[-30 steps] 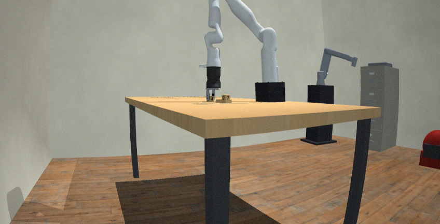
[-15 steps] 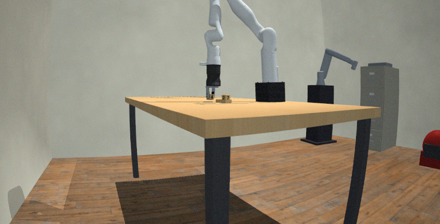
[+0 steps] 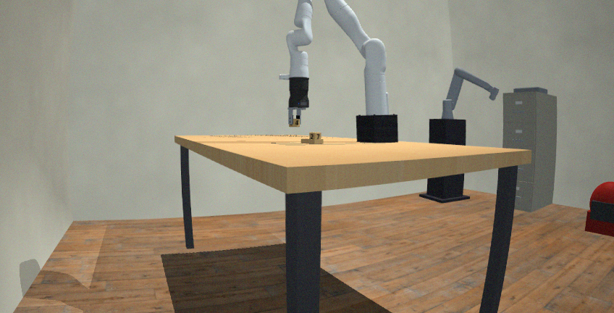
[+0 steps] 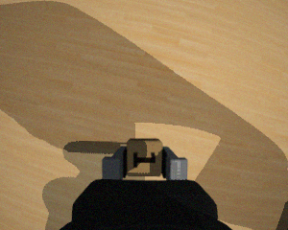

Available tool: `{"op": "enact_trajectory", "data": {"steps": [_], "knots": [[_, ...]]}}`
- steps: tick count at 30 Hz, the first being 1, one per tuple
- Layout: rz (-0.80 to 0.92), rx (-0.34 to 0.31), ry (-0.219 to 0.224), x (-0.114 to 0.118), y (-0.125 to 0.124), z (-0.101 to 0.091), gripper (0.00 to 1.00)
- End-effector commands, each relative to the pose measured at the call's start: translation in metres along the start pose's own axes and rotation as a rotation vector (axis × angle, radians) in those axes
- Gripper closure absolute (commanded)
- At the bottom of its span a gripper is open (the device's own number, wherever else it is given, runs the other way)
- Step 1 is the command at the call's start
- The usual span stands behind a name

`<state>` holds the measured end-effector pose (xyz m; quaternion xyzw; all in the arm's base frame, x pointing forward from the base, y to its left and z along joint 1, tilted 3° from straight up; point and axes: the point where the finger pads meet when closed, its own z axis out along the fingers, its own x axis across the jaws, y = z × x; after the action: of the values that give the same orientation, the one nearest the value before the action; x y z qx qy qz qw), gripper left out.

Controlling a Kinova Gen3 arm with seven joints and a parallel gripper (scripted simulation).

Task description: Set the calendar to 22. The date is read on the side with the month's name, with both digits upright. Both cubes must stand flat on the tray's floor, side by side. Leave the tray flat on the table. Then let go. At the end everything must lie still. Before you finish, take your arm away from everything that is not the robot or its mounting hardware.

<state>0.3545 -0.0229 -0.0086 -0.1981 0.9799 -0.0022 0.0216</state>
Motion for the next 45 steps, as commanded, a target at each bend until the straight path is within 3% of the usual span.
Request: {"op": "enact_trajectory", "data": {"steps": [1,9,23,26,30,32,35,45], "knots": [[0.011,0.006,-0.009,-0.002,-0.009,-0.018,0.4],[0.011,0.006,-0.009,-0.002,-0.009,-0.039,0.4],[0.011,0.002,-0.005,-0.001,-0.008,-0.039,0.4],[0.007,0.003,-0.001,0.001,0.007,-0.041,0.4],[-0.008,0.004,-0.003,-0.001,0.054,-0.047,0.4],[-0.008,0.004,-0.003,-0.001,0.054,-0.047,0.4],[-0.013,0.004,-0.004,0.002,0.08,-0.051,0.4],[-0.008,0.002,-0.001,0.004,0.085,-0.05,0.4]]}}
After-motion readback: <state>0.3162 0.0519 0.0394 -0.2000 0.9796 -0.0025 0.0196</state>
